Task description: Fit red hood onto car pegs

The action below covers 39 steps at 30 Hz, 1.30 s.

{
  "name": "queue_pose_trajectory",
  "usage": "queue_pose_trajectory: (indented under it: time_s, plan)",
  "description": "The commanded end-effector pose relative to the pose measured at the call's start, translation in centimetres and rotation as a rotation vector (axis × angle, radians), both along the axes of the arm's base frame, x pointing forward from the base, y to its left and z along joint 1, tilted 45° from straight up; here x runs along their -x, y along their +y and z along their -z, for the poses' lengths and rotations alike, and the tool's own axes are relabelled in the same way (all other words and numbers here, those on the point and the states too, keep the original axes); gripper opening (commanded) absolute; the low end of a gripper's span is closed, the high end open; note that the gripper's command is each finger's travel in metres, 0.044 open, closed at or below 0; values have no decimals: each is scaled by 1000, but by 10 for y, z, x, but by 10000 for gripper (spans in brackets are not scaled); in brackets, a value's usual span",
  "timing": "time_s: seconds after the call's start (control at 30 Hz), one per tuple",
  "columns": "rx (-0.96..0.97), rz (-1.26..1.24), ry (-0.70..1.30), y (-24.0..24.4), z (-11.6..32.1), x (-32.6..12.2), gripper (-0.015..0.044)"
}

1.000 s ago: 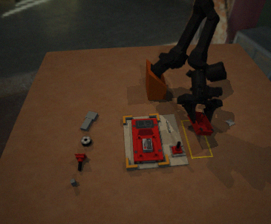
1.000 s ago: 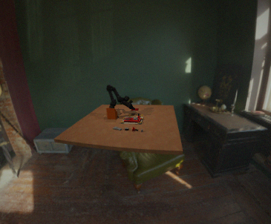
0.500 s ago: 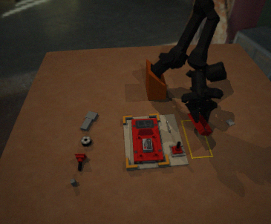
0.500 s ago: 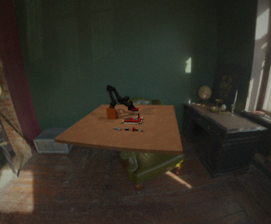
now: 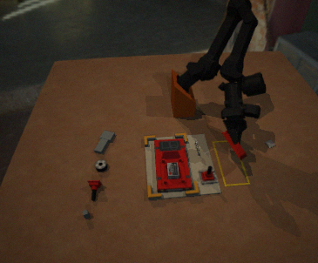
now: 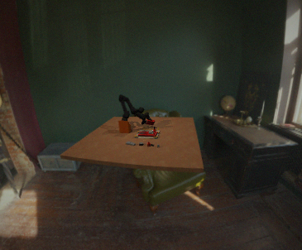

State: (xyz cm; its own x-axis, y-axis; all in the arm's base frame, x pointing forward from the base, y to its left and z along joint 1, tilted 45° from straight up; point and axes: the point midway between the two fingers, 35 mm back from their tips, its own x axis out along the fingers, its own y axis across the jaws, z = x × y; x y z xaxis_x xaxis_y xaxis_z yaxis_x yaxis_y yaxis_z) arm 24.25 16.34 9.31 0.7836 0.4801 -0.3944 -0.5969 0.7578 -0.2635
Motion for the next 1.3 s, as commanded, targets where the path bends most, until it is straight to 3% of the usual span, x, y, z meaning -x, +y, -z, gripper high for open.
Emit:
queue_pose_trajectory:
  time_s: [0.0, 0.4, 1.27]
  plan:
    - [84, -41, -55, 0, -1, 0, 0]
    - [271, -134, -169, 0, 0, 0, 0]
    - [900, -451, -551, 11, 12, 6, 0]
